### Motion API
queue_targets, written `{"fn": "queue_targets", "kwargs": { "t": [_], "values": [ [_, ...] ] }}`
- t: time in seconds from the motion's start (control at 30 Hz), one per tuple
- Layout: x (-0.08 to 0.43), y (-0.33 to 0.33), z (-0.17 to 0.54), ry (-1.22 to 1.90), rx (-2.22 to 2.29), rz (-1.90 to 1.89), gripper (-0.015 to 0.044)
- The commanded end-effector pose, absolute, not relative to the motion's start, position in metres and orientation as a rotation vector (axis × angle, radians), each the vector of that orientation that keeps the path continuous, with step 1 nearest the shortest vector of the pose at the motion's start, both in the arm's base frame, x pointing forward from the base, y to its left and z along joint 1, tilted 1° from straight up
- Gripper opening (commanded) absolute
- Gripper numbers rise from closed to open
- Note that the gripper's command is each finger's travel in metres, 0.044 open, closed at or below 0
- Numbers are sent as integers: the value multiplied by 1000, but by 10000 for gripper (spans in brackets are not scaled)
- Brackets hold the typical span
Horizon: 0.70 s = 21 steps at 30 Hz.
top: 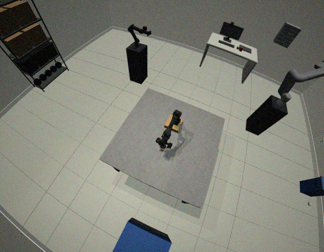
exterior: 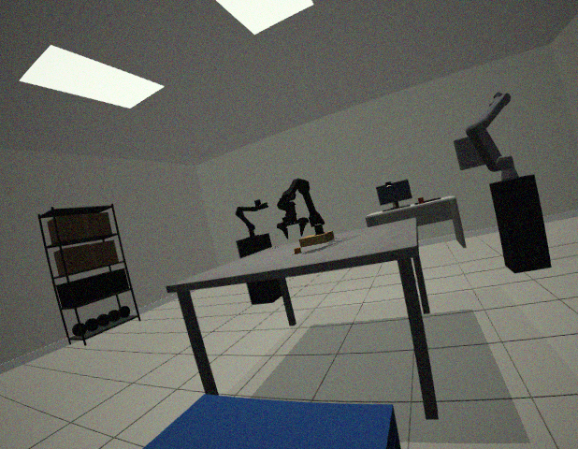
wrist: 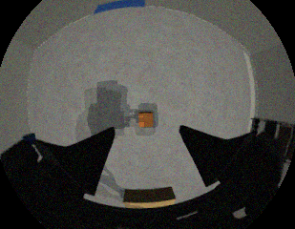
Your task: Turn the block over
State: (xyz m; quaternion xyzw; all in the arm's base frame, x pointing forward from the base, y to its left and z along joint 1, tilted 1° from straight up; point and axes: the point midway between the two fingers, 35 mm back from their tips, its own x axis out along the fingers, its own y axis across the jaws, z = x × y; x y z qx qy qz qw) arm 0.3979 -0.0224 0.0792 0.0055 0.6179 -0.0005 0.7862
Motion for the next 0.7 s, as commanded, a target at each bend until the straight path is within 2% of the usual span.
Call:
{"fn": "queue_targets", "kwargs": {
  "t": [0.0, 0.3, 0.43, 0.67],
  "values": [
    [403, -22, 78, 1466, 9, -2, 440],
    [403, -23, 82, 1543, 7, -2, 440],
    [404, -23, 50, 1543, 7, -2, 440],
    [404, -23, 45, 1543, 7, -2, 440]
  ]
}}
